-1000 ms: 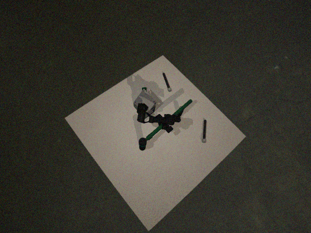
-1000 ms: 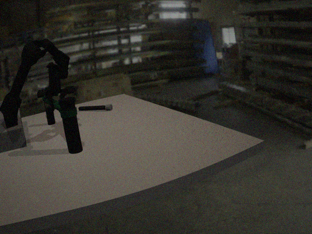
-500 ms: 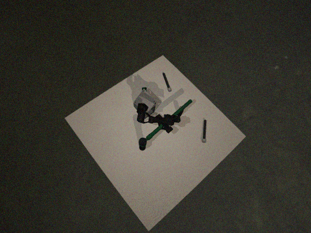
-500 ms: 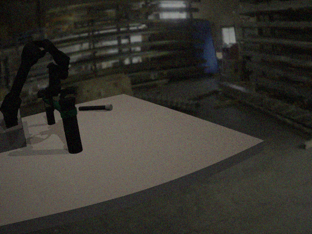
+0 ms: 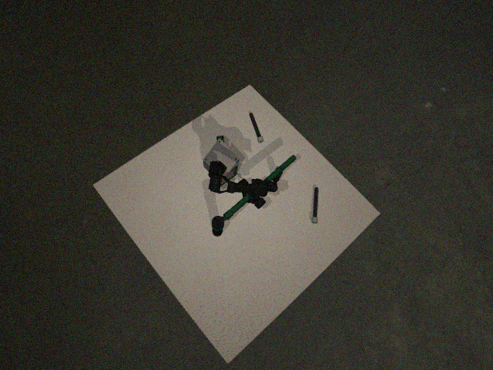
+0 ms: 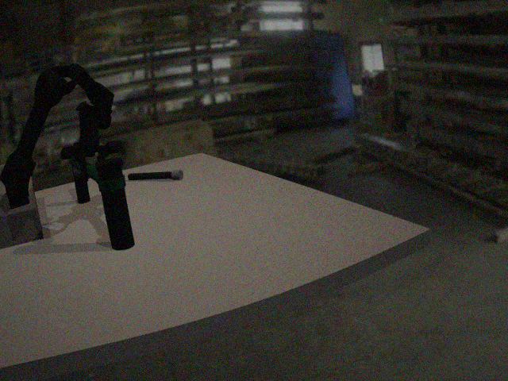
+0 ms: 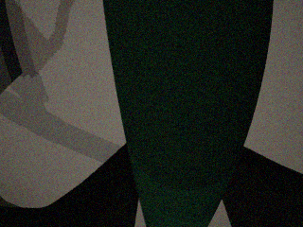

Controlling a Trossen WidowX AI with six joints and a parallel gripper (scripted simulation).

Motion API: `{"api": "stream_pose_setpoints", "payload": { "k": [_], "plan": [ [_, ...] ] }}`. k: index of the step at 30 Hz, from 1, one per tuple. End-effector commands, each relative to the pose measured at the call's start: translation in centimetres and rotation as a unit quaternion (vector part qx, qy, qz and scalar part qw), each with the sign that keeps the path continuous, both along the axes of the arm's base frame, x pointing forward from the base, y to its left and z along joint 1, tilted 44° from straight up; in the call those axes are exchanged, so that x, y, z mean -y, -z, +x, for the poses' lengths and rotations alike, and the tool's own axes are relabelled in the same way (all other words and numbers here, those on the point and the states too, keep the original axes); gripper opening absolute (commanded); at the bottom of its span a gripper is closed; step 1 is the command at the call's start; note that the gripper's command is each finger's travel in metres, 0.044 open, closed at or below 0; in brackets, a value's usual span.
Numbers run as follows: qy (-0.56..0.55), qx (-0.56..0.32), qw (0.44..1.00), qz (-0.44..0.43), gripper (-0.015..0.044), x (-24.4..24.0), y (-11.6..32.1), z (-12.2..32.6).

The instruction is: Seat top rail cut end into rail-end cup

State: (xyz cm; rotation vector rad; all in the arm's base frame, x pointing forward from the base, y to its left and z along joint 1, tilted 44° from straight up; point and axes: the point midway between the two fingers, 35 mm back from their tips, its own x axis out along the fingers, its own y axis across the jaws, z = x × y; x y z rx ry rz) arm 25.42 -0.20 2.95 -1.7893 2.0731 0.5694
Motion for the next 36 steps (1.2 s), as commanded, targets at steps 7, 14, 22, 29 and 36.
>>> {"api": "stream_pose_setpoints", "payload": {
  "k": [7, 14, 22, 29, 36],
  "plan": [
    [-0.004, 0.002, 1.0, -0.005, 0.0, 0.12, -0.31, 0.09],
    [-0.004, 0.002, 1.0, -0.005, 0.0, 0.12, -0.31, 0.09],
    [0.0, 0.0, 1.0, 0.0, 0.0, 0.0, 0.0, 0.0],
    [0.0, 0.0, 1.0, 0.0, 0.0, 0.04, -0.02, 0.02],
    [-0.001, -0.001, 1.0, 0.001, 0.0, 0.12, -0.06, 0.07]
  ]
}}
